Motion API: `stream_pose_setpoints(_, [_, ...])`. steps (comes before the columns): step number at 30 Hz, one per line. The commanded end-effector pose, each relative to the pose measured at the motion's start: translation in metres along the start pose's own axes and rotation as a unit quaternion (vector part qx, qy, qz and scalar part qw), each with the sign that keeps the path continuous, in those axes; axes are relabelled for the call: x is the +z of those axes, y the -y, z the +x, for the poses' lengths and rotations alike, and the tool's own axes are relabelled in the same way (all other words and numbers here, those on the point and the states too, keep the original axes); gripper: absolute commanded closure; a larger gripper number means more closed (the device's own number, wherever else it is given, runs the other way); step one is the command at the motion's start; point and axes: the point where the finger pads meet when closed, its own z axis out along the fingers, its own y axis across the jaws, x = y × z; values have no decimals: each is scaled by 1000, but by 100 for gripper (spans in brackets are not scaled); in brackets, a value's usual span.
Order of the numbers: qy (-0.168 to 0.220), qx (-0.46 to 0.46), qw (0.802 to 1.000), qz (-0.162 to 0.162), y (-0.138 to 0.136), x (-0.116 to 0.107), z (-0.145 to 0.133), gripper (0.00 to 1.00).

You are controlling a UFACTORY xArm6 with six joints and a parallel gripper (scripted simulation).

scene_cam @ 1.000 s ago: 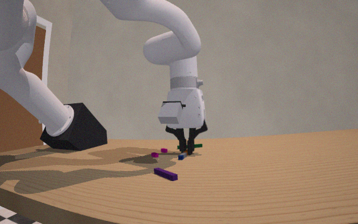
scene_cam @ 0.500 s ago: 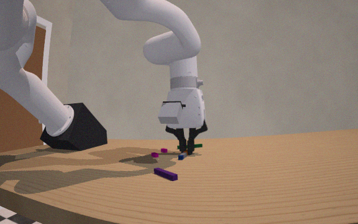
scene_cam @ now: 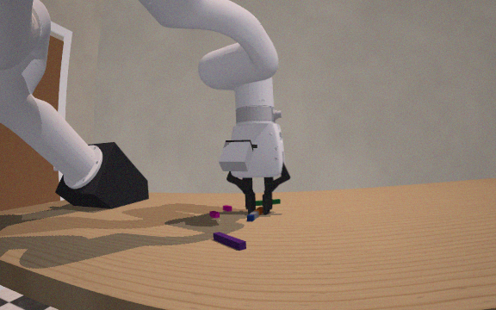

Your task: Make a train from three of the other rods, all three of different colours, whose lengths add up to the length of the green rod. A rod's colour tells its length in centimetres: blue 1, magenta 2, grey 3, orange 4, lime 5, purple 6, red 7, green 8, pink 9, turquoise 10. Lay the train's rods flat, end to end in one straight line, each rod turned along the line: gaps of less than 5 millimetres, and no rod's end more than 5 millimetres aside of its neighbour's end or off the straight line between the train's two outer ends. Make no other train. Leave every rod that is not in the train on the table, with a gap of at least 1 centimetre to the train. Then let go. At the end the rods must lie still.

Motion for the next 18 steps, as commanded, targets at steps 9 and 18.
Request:
stream_pose_setpoints(9, [1,1,1000,1,1,-4,0,76])
stream_pose_setpoints(18, [1,1,1000,1,1,-28,0,76])
